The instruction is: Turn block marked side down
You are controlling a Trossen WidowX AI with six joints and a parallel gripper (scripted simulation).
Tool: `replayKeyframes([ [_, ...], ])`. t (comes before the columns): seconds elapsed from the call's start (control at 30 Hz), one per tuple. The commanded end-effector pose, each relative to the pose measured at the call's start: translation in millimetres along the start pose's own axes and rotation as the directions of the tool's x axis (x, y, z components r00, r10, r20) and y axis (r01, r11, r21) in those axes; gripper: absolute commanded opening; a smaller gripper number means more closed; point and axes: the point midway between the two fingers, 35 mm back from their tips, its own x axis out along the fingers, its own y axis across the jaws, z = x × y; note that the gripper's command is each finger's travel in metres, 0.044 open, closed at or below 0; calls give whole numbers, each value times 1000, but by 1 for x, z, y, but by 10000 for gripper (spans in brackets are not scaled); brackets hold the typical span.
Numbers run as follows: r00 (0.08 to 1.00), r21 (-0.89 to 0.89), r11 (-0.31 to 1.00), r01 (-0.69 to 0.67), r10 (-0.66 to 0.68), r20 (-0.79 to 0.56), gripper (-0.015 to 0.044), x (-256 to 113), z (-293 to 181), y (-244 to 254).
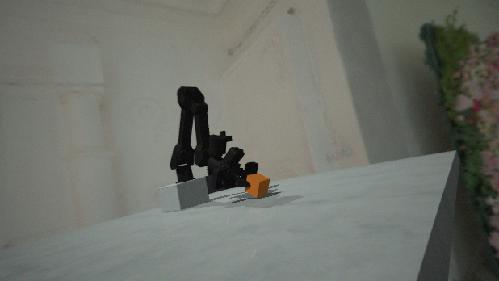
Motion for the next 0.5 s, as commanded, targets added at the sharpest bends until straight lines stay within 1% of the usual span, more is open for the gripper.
replayKeyframes([
  [0.0, 1000, -4, 1000, -6, 6, 11, 0, -1, 0, 1],
  [0.3, 1000, -4, 1000, -6, 6, 11, 0, -1, 0, 1],
  [0.47, 1000, -4, 1000, -6, 6, 11, 131, -1, 0, 1],
])
